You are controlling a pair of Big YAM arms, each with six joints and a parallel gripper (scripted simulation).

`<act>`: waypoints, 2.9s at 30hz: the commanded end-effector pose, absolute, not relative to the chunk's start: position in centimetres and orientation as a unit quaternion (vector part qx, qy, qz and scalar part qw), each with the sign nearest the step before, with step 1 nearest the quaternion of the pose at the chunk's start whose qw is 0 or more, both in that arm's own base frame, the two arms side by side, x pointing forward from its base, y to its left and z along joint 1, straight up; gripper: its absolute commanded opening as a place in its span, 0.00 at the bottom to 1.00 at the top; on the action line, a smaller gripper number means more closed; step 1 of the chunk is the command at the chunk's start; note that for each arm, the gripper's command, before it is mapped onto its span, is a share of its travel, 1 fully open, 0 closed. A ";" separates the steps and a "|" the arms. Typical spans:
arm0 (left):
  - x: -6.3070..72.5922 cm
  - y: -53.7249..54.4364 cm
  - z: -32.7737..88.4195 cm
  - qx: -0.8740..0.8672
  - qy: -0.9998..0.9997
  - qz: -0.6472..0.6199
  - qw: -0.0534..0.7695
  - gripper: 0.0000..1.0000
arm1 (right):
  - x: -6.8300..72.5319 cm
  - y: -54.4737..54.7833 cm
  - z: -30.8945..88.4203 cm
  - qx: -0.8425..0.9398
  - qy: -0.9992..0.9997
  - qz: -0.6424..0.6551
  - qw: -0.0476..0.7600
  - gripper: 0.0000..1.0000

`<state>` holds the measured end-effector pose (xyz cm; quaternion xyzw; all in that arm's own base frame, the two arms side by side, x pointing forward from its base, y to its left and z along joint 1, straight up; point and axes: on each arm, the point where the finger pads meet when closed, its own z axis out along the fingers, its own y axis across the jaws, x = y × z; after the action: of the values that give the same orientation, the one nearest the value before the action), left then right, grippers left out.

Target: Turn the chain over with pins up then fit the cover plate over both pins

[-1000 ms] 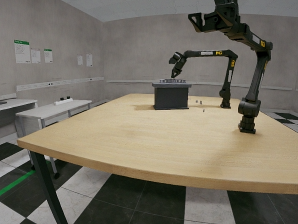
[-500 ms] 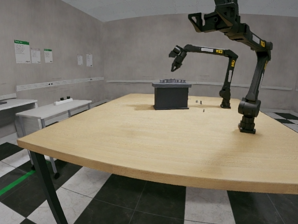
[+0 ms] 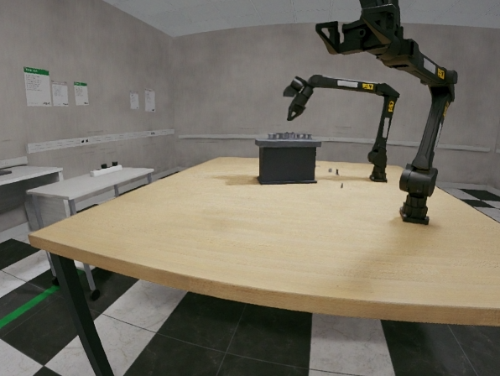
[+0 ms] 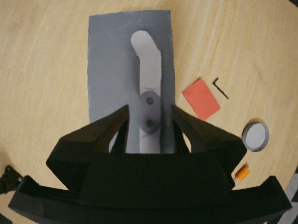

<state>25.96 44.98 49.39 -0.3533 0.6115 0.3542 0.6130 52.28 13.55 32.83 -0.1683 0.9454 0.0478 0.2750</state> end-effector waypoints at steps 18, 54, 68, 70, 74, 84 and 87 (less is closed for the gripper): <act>26.0 44.5 53.4 -0.339 0.587 0.366 0.637 1.00 | 52.5 13.1 34.1 -0.167 0.942 0.047 0.287 0.42; 47.9 19.3 51.7 -0.133 0.676 0.139 0.712 1.00 | 54.9 4.6 44.6 -0.046 0.808 0.025 0.587 0.42; 51.5 5.3 51.8 -0.038 0.689 0.037 0.723 1.00 | 53.1 1.1 49.7 -0.006 0.721 0.011 0.693 0.42; 51.6 3.3 52.5 -0.025 0.684 0.023 0.729 1.00 | 52.5 0.2 49.8 0.000 0.712 0.005 0.703 0.42; 51.8 0.5 52.4 -0.006 0.686 0.003 0.728 1.00 | 51.7 -0.5 50.7 0.008 0.695 0.000 0.719 0.42; 51.9 -0.6 52.8 0.004 0.684 -0.005 0.729 1.00 | 51.2 -0.5 52.5 0.005 0.680 -0.003 0.733 0.42; 51.8 -0.4 52.2 0.002 0.688 -0.003 0.725 1.00 | 51.6 -0.3 51.8 0.002 0.690 -0.002 0.724 0.42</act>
<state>51.92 -0.25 49.18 0.0013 0.7074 -0.0013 0.7068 51.80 -0.09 49.47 0.0003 0.7046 -0.0003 0.7096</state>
